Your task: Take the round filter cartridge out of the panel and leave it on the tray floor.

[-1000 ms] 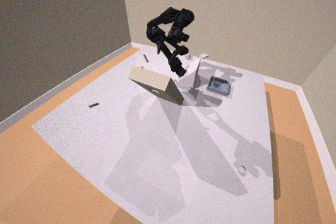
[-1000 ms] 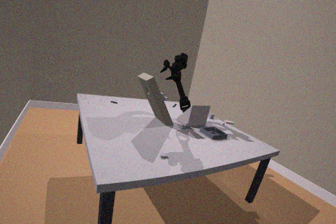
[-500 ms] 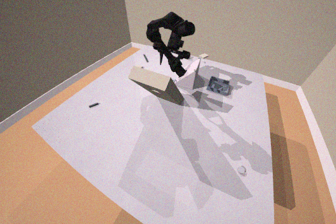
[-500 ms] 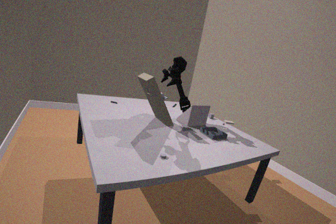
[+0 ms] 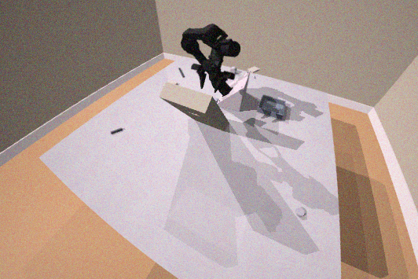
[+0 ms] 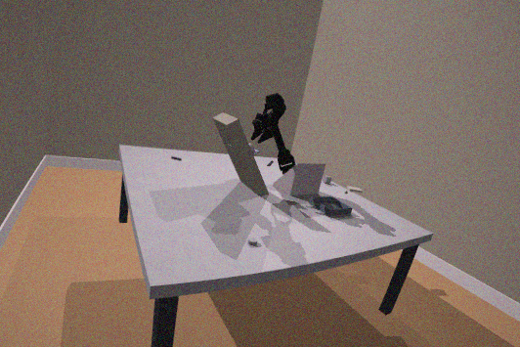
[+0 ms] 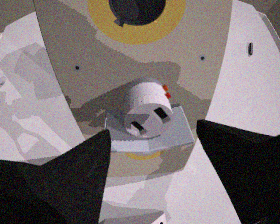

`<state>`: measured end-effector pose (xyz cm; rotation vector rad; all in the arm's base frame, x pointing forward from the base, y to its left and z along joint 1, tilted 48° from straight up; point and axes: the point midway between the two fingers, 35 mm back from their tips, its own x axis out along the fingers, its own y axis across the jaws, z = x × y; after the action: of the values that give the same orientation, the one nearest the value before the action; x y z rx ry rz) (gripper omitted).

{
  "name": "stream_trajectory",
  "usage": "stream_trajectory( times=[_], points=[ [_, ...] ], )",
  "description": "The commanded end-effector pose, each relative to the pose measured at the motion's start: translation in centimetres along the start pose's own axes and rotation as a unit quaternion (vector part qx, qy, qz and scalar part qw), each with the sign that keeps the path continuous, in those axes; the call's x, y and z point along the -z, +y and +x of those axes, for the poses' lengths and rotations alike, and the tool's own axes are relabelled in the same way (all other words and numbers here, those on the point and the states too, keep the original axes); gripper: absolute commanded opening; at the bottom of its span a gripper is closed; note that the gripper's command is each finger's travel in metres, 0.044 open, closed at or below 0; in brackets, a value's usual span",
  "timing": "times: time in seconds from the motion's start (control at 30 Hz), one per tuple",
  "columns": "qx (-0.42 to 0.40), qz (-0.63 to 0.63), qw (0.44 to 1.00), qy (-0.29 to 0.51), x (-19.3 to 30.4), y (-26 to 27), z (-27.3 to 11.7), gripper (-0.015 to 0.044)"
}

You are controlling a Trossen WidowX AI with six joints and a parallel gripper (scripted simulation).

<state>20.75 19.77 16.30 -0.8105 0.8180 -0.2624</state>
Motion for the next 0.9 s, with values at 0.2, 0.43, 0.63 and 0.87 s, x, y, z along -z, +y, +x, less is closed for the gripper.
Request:
stream_trajectory(
  times=[0.2,0.43,0.63,0.87],
  points=[
    [-0.002,0.005,1.000,0.006,0.2,0.0,1.7,0.0305],
    [-0.001,0.005,1.000,0.005,0.2,0.0,2.8,0.0305],
    [-0.001,0.006,1.000,0.005,0.2,0.0,3.8,0.0305],
    [0.000,0.006,1.000,0.005,0.3,-0.1,4.7,0.0305]
  ],
)
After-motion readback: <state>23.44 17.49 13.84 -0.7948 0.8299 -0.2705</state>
